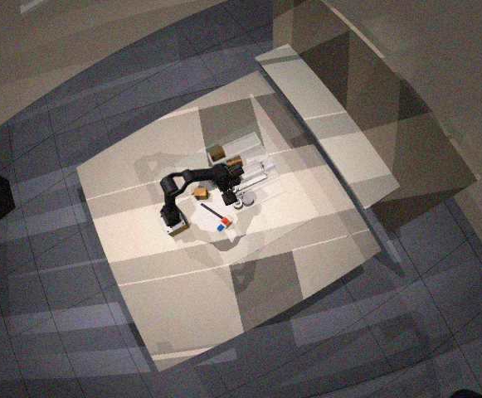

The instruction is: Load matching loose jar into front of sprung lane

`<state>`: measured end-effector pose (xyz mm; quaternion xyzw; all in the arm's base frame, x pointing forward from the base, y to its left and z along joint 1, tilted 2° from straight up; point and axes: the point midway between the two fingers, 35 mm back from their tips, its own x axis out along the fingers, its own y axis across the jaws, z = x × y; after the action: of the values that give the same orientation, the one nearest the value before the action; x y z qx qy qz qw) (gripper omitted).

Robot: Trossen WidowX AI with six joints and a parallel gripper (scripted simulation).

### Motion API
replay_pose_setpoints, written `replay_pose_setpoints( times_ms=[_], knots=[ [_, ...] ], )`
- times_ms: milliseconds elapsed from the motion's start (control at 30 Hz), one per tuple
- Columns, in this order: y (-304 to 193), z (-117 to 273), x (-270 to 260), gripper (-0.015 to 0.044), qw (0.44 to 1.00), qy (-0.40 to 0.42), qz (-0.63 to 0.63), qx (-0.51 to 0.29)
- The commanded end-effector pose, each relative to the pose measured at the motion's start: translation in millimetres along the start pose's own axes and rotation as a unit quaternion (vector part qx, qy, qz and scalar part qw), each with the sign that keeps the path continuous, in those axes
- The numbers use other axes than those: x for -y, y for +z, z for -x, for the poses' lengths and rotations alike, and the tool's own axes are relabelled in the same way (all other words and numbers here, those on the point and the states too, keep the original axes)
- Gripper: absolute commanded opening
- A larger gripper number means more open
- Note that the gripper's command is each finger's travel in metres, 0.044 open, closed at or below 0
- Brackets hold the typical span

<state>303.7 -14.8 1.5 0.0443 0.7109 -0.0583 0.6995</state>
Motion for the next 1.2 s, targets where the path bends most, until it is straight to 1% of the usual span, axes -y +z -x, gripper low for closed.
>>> replay_pose_setpoints(
  times_ms=[0, 1167],
  knots=[
    [11.0, 3.9, -0.5, 0.0, 1.0, 0.001, 0.001, 0.016],
    [22.4, 7.1, -0.4, 0.0, 1.0, 0.001, 0.001, 0.016]
  ],
)
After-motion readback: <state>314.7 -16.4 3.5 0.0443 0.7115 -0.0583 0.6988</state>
